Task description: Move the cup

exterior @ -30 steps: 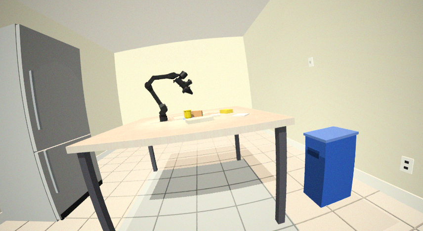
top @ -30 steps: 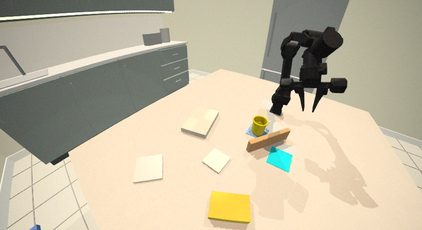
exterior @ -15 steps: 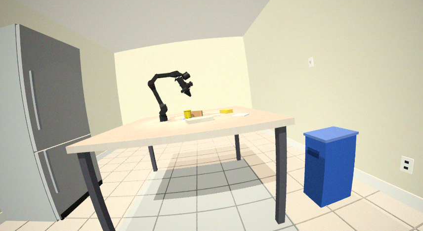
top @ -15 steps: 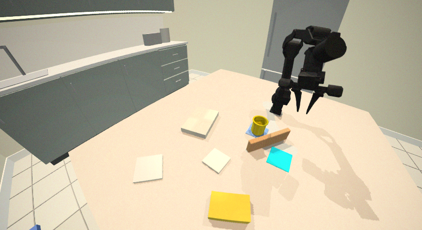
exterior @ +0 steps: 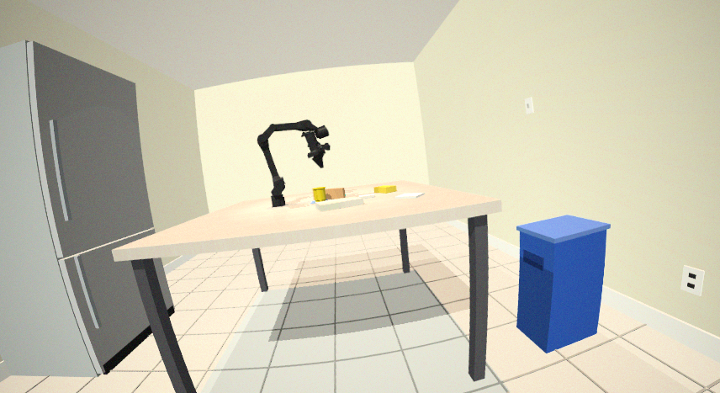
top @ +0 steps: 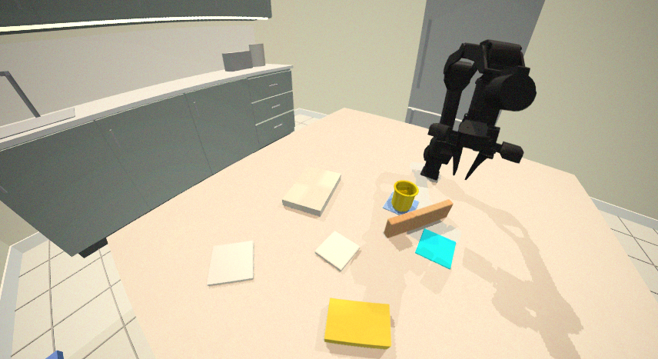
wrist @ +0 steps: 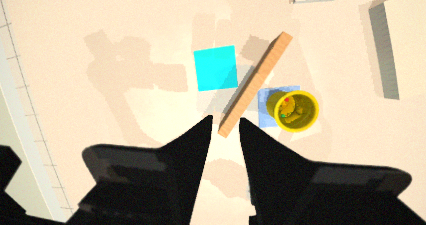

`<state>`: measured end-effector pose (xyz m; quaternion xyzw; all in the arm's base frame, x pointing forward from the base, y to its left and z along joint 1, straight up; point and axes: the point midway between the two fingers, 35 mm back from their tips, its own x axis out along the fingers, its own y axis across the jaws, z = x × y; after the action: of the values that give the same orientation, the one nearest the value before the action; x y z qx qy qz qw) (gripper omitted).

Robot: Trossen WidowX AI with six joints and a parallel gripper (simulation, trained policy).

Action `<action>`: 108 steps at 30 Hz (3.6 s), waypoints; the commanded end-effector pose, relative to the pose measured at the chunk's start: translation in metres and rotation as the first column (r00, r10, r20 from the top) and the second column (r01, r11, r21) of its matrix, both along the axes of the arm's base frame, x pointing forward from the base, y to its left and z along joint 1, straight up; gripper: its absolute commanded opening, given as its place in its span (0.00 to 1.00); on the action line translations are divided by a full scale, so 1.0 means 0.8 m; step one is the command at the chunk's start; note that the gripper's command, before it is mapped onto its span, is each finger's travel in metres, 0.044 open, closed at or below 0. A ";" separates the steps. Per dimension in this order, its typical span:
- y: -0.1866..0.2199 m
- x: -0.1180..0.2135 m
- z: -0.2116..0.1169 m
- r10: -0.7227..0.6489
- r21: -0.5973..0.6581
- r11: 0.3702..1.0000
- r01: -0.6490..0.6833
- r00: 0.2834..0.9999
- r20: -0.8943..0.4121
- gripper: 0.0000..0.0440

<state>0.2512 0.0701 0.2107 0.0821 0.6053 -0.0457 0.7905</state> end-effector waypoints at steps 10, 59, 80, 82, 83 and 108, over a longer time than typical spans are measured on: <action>-0.022 -0.004 -0.020 0.002 -0.072 0.997 -0.013 0.990 -0.144 0.27; -0.097 -0.022 -0.138 0.045 -0.126 0.987 -0.100 0.923 -0.382 0.40; -0.106 -0.022 -0.192 0.287 -0.076 0.936 -0.344 0.869 -0.404 0.01; -0.106 -0.018 -0.187 0.304 -0.073 0.931 -0.359 0.868 -0.392 0.03; -0.106 -0.016 -0.185 0.312 -0.072 0.928 -0.365 0.868 -0.386 0.04; -0.075 0.037 -0.119 0.408 -0.103 0.891 -0.442 0.879 -0.247 0.07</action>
<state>0.2749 0.0034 0.1099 -0.1198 0.6944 0.0691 0.7062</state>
